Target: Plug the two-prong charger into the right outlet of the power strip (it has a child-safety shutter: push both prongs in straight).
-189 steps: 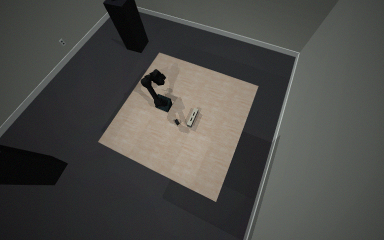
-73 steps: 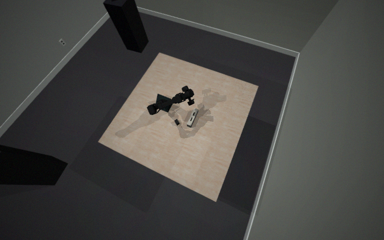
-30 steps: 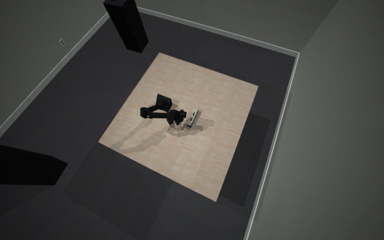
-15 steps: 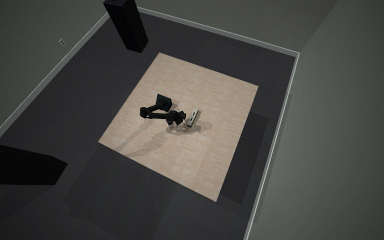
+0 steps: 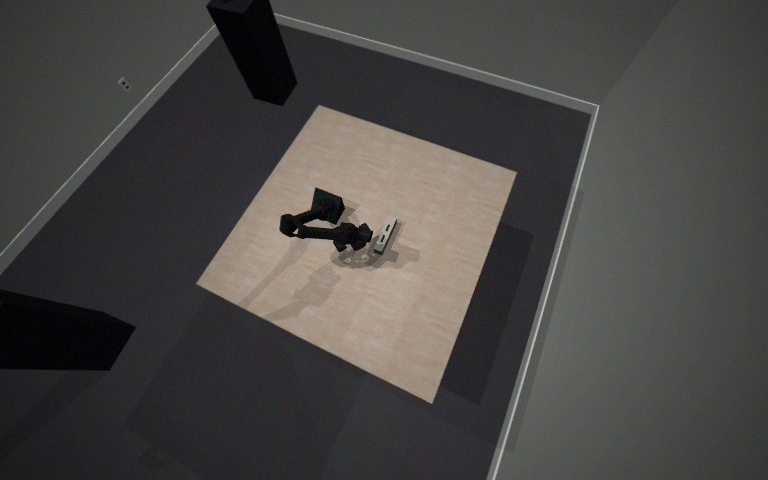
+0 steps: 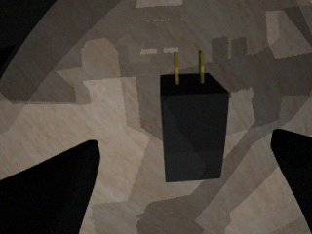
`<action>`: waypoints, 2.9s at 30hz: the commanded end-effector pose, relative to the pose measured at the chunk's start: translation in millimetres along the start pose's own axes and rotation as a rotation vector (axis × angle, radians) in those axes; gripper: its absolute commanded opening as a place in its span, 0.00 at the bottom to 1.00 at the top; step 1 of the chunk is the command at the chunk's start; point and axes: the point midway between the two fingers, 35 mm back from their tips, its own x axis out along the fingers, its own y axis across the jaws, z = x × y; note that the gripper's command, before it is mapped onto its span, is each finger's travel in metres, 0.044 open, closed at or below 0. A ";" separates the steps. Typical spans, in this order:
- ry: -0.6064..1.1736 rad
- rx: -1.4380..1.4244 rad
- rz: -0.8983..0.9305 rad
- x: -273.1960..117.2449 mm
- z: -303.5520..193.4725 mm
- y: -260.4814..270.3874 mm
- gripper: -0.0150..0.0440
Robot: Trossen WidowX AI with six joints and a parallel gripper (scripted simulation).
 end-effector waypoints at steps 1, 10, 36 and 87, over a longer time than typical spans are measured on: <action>0.000 -0.005 -0.005 7.4 -0.1 -0.6 1.00; -0.001 -0.005 -0.006 21.9 0.7 -1.3 1.00; -0.002 0.001 -0.004 30.0 1.5 -1.8 0.41; 0.000 -0.458 -0.035 12.0 -23.6 50.2 0.25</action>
